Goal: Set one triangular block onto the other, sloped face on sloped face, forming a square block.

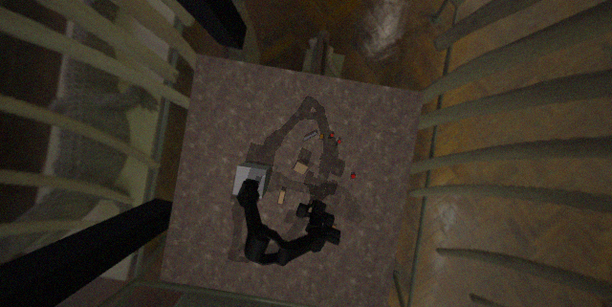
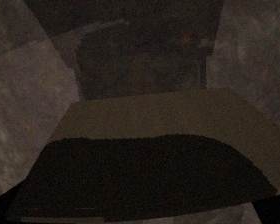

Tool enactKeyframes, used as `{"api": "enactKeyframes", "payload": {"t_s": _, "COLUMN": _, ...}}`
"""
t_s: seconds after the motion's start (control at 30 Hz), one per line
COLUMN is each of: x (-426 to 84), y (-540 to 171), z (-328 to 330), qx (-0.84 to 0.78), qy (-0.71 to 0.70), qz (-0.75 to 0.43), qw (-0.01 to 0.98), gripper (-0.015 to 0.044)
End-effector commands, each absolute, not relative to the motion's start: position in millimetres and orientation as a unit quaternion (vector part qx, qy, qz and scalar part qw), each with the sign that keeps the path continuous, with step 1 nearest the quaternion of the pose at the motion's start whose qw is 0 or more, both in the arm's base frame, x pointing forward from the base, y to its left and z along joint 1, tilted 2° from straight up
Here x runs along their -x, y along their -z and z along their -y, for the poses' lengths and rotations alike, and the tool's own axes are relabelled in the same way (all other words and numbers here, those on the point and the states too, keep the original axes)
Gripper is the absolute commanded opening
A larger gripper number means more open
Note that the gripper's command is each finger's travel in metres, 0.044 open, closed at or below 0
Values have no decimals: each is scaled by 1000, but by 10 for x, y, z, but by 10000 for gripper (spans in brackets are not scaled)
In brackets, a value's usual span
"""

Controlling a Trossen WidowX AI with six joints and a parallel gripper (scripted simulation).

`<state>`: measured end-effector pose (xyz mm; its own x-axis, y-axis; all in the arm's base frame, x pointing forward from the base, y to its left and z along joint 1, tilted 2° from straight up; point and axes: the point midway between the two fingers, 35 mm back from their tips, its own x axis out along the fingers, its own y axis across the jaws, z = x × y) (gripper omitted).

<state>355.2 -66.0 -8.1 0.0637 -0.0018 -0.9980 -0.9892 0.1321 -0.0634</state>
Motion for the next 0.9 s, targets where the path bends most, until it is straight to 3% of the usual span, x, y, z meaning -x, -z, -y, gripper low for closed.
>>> {"api": "enactKeyframes", "payload": {"t_s": 0.0, "x": -3556, "y": 134, "z": 658, "qx": 479, "qy": -449, "qz": -516, "qw": 550, "gripper": 0}}
{"api": "enactKeyframes", "payload": {"t_s": 0.5, "x": -3558, "y": 323, "z": 658, "qx": 482, "qy": -455, "qz": -514, "qw": 545, "gripper": 0}}
{"api": "enactKeyframes", "payload": {"t_s": 0.87, "x": -3552, "y": 305, "z": 660, "qx": 479, "qy": -454, "qz": -516, "qw": 545, "gripper": 289}}
